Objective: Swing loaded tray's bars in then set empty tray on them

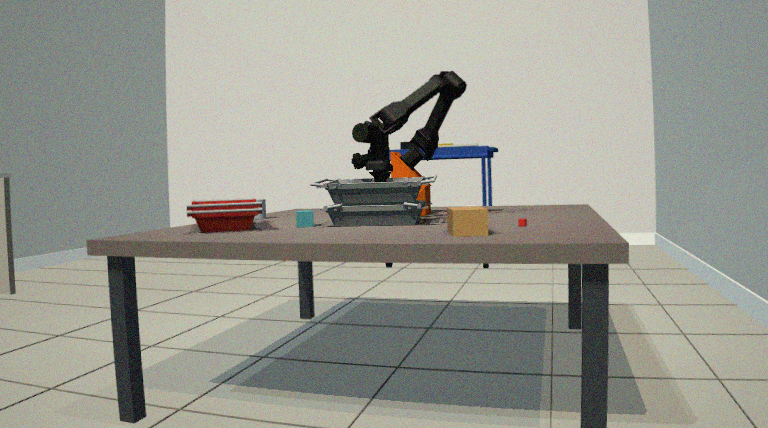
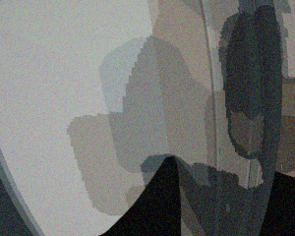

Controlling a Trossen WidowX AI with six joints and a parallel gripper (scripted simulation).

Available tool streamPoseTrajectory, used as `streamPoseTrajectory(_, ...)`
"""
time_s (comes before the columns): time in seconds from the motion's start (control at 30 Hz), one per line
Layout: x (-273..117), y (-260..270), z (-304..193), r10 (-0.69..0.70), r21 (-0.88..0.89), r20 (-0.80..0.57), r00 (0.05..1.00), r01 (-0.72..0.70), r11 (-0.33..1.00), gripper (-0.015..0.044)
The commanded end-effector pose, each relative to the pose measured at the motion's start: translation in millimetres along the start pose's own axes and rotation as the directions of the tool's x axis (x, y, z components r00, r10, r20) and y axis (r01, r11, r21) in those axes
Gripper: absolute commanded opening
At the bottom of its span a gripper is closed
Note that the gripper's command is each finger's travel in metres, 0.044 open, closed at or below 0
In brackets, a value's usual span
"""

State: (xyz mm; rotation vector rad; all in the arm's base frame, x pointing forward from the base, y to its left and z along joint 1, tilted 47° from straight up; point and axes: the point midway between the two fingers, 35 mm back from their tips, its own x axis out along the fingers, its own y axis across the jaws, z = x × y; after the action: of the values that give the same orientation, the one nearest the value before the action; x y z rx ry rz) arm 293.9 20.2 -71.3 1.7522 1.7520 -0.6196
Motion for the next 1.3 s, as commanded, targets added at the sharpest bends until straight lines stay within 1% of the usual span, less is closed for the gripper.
streamPoseTrajectory(0.0, 5.9, -5.1, -0.4, -0.024, 0.011, -0.004, 1.0, 0.024, 1.0, 0.0)
streamPoseTrajectory(0.1, 5.9, -5.1, -0.4, -0.024, 0.011, -0.004, 1.0, 0.024, 1.0, 0.0)
streamPoseTrajectory(1.1, 5.9, -5.1, -0.4, -0.024, 0.011, -0.004, 1.0, 0.024, 1.0, 0.044)
streamPoseTrajectory(1.27, 5.4, -4.4, -0.9, -0.021, 0.006, -0.006, 1.0, 0.021, 1.0, 0.044)
